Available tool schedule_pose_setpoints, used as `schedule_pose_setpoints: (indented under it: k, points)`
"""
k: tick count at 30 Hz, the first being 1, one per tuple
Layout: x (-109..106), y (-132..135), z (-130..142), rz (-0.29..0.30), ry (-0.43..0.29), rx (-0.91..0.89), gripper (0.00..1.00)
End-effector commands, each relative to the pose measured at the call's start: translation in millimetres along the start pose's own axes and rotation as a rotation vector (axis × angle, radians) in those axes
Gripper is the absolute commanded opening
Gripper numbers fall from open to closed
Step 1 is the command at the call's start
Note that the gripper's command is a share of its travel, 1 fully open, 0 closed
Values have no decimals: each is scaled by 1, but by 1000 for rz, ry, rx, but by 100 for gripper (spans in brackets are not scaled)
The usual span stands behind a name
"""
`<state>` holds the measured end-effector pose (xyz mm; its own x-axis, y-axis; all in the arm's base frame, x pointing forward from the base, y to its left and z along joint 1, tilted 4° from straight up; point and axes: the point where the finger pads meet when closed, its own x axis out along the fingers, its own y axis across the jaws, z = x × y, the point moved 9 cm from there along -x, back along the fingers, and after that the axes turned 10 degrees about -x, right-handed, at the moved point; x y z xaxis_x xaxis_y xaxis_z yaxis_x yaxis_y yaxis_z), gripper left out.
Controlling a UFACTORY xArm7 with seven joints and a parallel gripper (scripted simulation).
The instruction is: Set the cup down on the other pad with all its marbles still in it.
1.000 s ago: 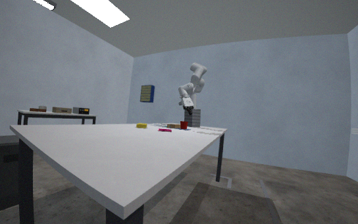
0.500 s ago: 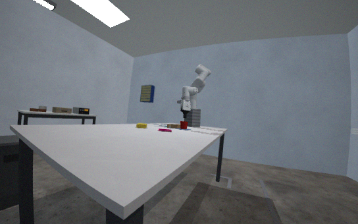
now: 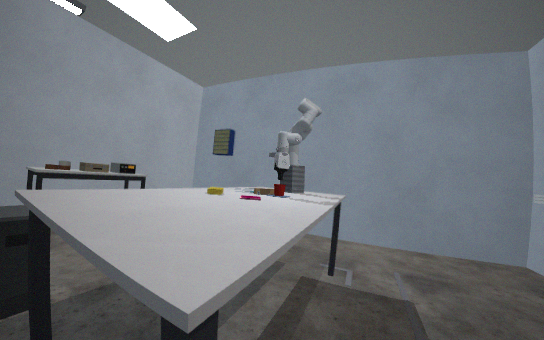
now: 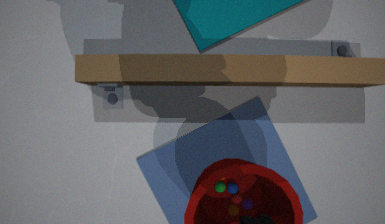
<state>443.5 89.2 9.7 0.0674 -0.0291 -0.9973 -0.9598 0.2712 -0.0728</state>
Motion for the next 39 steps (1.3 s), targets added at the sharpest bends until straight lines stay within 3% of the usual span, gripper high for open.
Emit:
schedule_pose_setpoints:
  k: [1,3,4,39]
  points:
    - [-1,-1,0,-3,-1,0,0]
    - [-1,-1,0,-3,-1,0,0]
    - [-1,-1,0,-3,-1,0,100]
    - [-1,-1,0,-3,-1,0,100]
